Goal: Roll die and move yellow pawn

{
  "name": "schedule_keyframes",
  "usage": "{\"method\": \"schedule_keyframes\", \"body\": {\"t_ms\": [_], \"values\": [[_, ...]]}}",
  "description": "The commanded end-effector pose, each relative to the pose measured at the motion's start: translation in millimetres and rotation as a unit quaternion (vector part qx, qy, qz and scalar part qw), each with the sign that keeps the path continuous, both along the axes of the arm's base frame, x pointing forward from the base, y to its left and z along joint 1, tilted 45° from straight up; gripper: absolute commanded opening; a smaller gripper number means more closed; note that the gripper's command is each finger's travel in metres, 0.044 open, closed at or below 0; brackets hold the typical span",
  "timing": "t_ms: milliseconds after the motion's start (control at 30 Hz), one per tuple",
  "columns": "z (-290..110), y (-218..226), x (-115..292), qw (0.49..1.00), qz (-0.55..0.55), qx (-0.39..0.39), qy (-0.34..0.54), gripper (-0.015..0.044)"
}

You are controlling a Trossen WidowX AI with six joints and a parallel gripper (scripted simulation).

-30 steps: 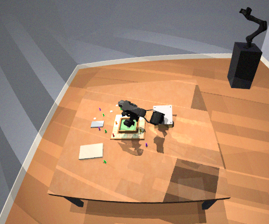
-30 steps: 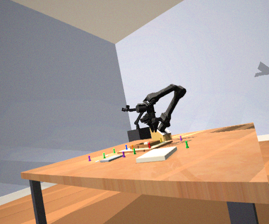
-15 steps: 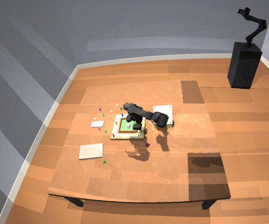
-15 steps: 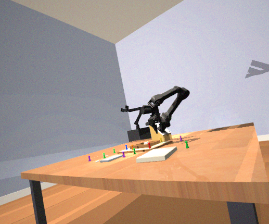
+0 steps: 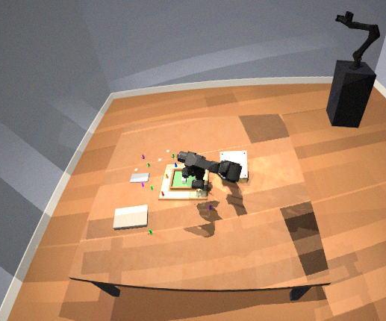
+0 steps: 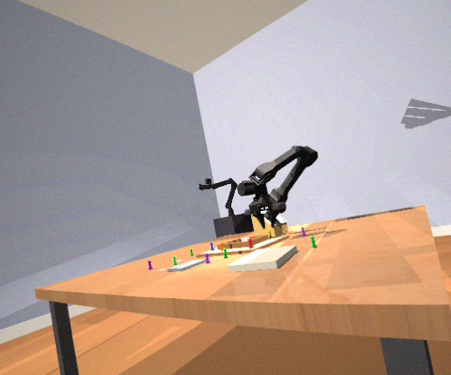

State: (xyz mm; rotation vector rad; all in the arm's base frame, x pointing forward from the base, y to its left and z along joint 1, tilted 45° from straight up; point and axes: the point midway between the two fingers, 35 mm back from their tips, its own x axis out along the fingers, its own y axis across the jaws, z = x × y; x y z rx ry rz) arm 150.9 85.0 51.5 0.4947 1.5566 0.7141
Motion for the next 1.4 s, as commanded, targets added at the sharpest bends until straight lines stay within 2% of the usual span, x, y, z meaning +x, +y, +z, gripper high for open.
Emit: {"method": "schedule_keyframes", "body": {"t_ms": [0,633,800,1133,1367], "values": [[-5,5,-1,1.0,-0.001,0.002,0.002,0.02],[-24,24,-5,1.0,0.0,0.004,0.002,0.02],[-24,24,-5,1.0,0.0,0.004,0.002,0.0069],[-24,24,-5,1.0,0.0,0.004,0.002,0.0002],[-15,13,1,1.0,-0.002,-0.002,0.001,0.0]]}}
